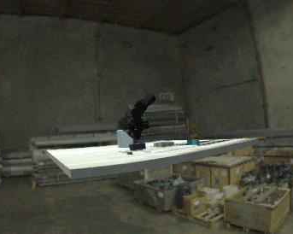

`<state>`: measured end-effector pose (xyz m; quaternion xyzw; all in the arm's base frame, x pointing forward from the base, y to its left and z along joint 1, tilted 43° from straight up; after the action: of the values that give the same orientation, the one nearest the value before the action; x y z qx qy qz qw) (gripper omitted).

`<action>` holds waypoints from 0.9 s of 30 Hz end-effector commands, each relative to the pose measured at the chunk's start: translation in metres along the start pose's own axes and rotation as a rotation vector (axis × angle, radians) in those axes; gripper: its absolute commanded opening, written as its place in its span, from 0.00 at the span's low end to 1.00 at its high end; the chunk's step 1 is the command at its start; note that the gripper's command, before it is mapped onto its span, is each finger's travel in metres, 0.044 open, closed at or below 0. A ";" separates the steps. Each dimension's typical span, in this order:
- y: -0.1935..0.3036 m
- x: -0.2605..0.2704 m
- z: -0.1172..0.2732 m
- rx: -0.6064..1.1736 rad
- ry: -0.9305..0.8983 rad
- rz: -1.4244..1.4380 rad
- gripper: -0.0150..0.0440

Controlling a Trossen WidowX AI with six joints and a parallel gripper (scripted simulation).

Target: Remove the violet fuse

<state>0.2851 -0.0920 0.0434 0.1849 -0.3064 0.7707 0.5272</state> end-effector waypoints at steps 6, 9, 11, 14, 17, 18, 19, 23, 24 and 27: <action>0.001 -0.001 -0.010 -0.003 -0.007 -0.002 0.36; 0.001 -0.001 -0.013 -0.003 -0.007 -0.002 0.36; 0.001 -0.001 -0.015 -0.003 -0.007 -0.002 0.36; 0.001 -0.001 -0.018 -0.003 -0.007 -0.002 0.36; 0.001 -0.001 -0.020 -0.003 -0.007 -0.002 0.36; 0.001 -0.001 -0.021 -0.003 -0.007 -0.002 0.36; 0.001 -0.001 -0.022 -0.003 -0.007 -0.002 0.36; 0.000 -0.001 -0.026 -0.004 -0.008 -0.002 0.36; 0.000 -0.001 -0.027 -0.004 -0.008 -0.002 0.36; 0.000 -0.001 -0.029 -0.004 -0.008 -0.002 0.36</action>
<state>0.2868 -0.0759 0.0237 0.1851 -0.3078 0.7710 0.5259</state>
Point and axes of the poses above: the point midway between the two fingers, 35 mm back from their tips, its own z axis back along the fingers, its own x axis across the jaws, y = z × x, the point moved 8 cm from there along z, back along the fingers, and after that the axes turned 10 degrees about z, right-handed, at the moved point
